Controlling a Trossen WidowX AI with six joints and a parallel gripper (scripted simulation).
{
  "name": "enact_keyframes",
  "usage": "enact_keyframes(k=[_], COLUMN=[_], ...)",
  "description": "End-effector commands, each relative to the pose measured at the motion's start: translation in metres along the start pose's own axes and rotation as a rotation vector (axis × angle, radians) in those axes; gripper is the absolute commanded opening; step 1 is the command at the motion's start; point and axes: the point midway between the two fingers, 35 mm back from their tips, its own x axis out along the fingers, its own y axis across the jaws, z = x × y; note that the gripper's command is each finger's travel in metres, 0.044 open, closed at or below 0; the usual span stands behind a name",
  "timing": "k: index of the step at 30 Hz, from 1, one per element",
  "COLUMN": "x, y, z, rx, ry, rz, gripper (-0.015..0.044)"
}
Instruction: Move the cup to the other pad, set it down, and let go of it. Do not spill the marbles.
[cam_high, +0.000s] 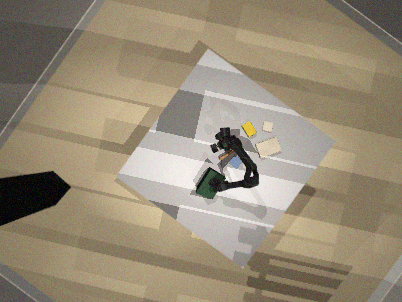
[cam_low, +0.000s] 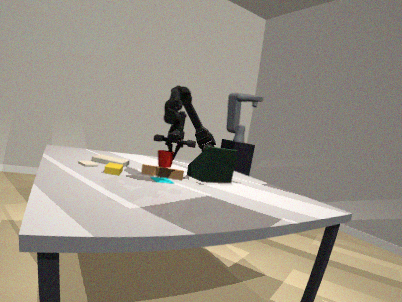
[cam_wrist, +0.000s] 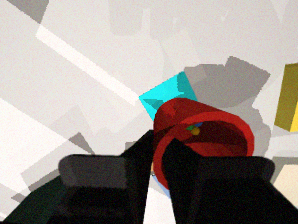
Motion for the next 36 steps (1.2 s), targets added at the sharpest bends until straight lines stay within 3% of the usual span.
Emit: enact_keyframes(k=[1, 36], x=[0.008, 0.057], y=[0.001, 0.001], z=[-0.001, 0.001], rx=[-0.008, 0.000], ry=[0.008, 0.006], rz=[-0.001, 0.000], gripper=[0.0000, 0.0000])
